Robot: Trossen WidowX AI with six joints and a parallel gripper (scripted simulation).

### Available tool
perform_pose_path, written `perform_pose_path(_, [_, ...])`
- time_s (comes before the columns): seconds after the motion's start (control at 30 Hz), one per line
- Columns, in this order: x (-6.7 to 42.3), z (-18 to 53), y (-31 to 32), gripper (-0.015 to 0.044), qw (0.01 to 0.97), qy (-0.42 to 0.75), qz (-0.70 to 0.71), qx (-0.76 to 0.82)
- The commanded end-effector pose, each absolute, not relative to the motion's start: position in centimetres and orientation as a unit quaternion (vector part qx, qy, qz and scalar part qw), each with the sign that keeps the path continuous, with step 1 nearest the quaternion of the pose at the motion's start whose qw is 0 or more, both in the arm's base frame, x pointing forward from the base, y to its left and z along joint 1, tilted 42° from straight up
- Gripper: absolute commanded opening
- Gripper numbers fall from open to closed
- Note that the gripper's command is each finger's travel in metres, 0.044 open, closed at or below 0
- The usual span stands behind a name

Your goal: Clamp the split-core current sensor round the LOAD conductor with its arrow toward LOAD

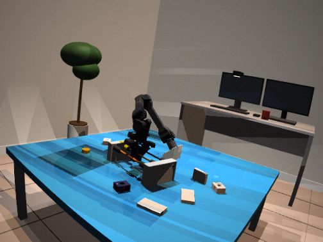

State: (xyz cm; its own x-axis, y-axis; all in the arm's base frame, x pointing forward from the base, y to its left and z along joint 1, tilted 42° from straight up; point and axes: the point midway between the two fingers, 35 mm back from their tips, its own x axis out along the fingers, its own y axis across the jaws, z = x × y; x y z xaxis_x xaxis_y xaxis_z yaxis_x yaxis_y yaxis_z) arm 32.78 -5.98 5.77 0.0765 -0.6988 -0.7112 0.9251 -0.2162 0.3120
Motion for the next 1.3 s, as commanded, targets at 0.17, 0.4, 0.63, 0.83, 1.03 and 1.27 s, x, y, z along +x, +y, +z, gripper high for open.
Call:
perform_pose_path(0.17, [32.75,5.77,-5.98,0.0269,0.610,0.139,-0.666,0.407])
perform_pose_path(0.4, [32.75,5.77,-5.98,0.0269,0.610,0.139,-0.666,0.407])
perform_pose_path(0.63, [32.75,5.77,-5.98,0.0269,0.610,0.139,-0.666,0.407])
perform_pose_path(0.83, [32.75,5.77,-5.98,0.0269,0.610,0.139,-0.666,0.407])
perform_pose_path(1.03, [32.77,5.76,-5.98,0.0256,0.610,0.139,-0.665,0.407])
perform_pose_path(1.27, [32.77,5.76,-5.98,0.0209,0.610,0.139,-0.665,0.407])
